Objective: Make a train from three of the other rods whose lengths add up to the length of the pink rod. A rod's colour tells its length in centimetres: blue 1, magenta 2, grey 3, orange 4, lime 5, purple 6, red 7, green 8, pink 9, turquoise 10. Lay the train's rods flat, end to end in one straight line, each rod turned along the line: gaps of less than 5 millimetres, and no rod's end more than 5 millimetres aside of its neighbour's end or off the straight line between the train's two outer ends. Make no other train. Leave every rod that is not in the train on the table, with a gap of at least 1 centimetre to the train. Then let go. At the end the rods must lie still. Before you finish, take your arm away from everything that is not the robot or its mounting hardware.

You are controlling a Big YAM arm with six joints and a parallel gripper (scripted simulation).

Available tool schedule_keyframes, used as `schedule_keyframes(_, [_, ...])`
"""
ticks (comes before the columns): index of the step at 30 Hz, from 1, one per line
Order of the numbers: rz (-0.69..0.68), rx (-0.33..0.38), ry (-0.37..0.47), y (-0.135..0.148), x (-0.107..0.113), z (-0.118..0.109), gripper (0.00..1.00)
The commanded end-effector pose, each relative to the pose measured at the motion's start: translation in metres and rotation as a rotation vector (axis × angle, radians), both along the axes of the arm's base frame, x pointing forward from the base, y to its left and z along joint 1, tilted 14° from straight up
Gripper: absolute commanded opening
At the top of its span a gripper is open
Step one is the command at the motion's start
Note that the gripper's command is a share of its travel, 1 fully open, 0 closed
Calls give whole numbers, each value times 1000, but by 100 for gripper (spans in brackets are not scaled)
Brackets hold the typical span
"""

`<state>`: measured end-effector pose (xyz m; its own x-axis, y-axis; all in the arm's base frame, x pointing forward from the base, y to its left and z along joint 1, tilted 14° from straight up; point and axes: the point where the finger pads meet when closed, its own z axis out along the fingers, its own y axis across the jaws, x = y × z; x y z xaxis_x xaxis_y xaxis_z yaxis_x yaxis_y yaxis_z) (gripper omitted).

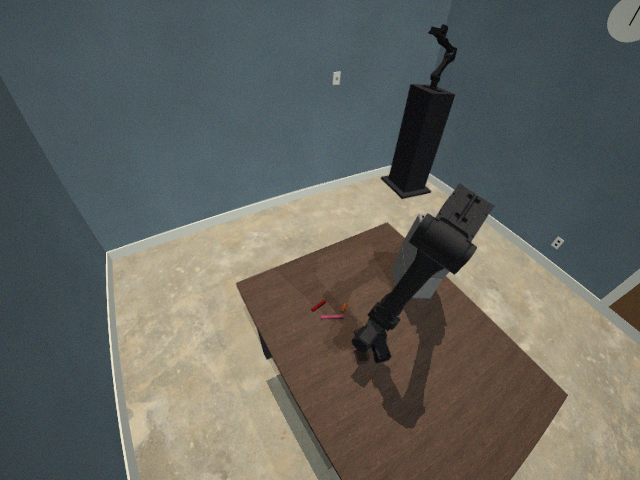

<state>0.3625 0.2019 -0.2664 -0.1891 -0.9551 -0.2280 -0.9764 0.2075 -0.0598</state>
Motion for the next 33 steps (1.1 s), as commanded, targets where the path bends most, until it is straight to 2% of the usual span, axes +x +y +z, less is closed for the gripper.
schedule_keyframes(1, [1, 7, -16, -2, 5, 3, 5])
schedule_keyframes(33, [-3, 5, -8, 4, 3, -13, 5])
